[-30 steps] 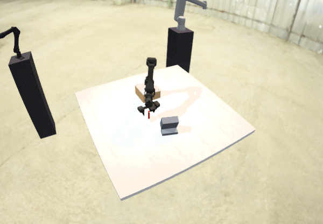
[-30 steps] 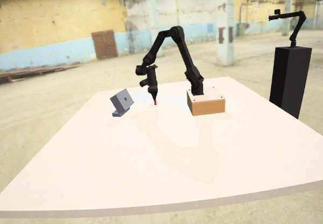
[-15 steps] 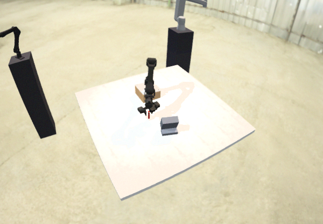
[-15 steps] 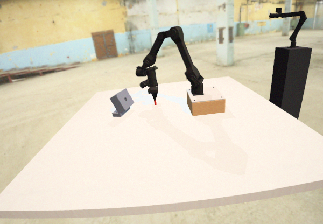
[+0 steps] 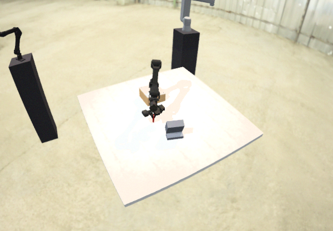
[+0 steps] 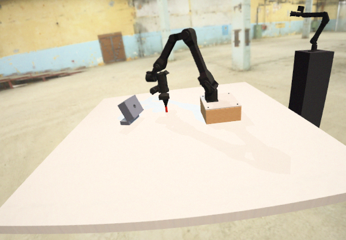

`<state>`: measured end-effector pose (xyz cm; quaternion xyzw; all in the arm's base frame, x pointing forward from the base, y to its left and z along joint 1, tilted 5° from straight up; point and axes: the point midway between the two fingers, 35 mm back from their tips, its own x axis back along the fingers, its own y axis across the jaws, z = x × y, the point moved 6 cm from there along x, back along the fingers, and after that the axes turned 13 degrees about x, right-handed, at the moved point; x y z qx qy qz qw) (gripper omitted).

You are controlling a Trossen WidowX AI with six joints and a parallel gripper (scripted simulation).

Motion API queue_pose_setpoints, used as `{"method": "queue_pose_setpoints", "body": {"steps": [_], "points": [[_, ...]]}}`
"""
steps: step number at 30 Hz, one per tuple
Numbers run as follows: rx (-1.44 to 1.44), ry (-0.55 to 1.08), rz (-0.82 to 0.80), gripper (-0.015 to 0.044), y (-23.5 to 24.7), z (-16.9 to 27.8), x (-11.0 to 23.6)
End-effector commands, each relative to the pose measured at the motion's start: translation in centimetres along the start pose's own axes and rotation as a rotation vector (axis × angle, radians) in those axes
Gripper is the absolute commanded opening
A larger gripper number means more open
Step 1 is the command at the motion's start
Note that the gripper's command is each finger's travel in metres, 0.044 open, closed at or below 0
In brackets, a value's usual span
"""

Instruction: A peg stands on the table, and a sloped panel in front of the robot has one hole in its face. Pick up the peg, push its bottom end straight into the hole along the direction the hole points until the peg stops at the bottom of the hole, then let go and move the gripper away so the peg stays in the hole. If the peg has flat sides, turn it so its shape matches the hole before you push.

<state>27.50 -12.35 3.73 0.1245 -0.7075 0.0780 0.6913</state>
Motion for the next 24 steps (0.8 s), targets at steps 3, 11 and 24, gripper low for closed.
{"method": "queue_pose_setpoints", "body": {"steps": [3, 11, 24], "points": [[0.000, -0.004, 0.002, 0.0000, -0.2, -0.1, 1.8], [-0.002, -0.007, 0.000, 0.0000, -0.1, 0.1, 6.5], [0.003, -0.020, 0.031, 0.0000, 0.2, -0.1, 7.5]]}}
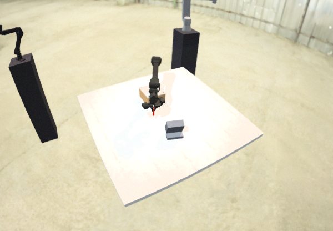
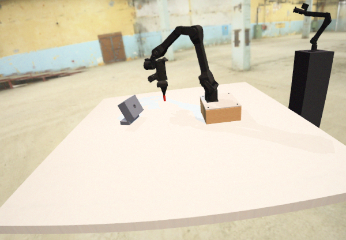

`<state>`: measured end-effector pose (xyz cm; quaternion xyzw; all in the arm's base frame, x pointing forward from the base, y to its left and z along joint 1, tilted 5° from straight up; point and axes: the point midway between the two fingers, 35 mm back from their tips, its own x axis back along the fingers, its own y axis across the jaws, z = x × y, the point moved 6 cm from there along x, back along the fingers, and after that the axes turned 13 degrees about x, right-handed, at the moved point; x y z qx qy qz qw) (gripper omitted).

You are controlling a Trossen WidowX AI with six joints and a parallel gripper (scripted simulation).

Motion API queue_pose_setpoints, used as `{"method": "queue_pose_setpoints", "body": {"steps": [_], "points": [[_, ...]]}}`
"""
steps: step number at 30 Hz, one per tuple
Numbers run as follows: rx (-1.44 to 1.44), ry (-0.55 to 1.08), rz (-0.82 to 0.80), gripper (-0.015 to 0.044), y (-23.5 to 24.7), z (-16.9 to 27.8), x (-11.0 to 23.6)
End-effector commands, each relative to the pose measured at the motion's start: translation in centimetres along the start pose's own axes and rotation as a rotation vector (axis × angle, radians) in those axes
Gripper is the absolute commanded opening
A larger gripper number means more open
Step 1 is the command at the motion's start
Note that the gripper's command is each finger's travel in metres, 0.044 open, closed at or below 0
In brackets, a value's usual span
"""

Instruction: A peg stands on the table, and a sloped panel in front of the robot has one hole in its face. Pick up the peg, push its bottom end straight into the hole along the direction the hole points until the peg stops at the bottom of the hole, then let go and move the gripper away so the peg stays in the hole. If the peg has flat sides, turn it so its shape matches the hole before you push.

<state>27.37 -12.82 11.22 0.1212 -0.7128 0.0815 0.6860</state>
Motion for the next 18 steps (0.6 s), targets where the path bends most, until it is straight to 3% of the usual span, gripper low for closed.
{"method": "queue_pose_setpoints", "body": {"steps": [1, 18], "points": [[0.003, -0.009, 0.025, 0.0000, 0.2, -0.2, -0.1], [0.020, -0.055, 0.119, 0.0000, 1.2, -1.3, -1.1]]}}
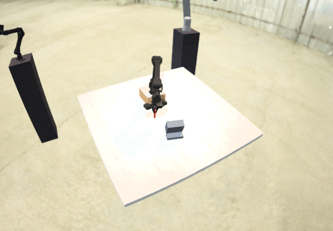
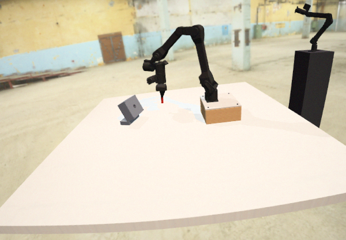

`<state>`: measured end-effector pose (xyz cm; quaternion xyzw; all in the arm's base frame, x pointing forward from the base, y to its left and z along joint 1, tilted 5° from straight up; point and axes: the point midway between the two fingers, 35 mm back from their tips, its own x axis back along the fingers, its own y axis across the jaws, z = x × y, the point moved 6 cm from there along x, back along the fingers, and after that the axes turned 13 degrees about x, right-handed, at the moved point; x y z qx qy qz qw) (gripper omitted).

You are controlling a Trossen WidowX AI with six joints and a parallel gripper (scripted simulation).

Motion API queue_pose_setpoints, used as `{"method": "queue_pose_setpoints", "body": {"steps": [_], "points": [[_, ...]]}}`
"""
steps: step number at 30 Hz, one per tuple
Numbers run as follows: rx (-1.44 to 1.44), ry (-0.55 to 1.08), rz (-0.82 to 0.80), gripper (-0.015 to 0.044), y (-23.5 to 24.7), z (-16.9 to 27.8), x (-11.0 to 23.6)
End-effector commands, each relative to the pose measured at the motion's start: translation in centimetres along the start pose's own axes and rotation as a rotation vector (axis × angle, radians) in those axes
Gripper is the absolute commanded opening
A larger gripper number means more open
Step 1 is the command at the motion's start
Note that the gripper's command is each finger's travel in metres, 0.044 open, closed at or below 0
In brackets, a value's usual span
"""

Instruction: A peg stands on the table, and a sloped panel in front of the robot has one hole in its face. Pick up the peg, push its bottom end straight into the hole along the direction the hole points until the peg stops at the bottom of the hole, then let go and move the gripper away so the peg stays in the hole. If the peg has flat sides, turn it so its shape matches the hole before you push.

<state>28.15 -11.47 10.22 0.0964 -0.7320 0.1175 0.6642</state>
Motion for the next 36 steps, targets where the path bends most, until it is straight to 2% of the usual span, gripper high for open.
{"method": "queue_pose_setpoints", "body": {"steps": [1, 36], "points": [[0.002, -0.013, 0.031, 0.0000, 0.3, -0.2, -0.1], [0.019, -0.143, 0.205, 0.0000, 2.8, -2.0, -1.6]]}}
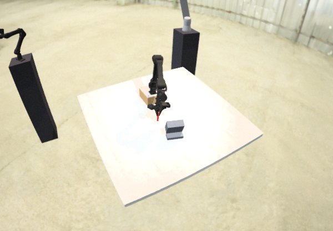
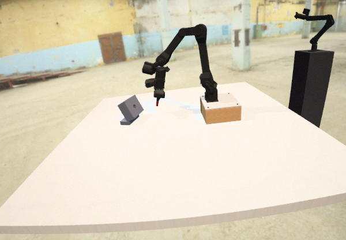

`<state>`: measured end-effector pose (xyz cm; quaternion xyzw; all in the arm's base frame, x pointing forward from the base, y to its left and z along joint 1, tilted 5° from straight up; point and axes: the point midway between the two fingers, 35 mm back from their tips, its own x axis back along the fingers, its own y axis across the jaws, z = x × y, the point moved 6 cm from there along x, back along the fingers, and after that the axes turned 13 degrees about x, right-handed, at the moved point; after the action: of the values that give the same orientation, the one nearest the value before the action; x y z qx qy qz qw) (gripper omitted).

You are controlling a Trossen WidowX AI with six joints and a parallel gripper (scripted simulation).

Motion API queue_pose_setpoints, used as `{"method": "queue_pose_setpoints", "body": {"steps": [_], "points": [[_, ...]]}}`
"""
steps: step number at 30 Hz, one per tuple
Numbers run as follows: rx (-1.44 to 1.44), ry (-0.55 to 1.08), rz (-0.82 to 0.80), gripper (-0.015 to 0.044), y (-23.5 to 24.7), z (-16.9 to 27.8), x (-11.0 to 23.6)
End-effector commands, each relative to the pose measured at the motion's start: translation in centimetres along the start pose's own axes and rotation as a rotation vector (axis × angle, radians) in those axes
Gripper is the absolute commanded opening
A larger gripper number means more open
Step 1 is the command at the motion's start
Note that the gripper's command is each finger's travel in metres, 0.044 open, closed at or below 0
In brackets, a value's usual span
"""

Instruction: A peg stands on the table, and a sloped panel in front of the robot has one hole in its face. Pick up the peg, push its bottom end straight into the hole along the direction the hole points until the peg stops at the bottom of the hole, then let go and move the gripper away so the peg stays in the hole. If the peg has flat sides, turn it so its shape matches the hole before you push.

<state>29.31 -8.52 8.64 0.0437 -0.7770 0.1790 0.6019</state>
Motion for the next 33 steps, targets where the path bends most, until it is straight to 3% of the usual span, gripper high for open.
{"method": "queue_pose_setpoints", "body": {"steps": [1, 33], "points": [[-0.002, -0.020, 0.028, 0.0000, 0.3, -0.2, 0.0], [-0.012, -0.172, 0.159, 0.0000, 3.0, -1.2, -0.3]]}}
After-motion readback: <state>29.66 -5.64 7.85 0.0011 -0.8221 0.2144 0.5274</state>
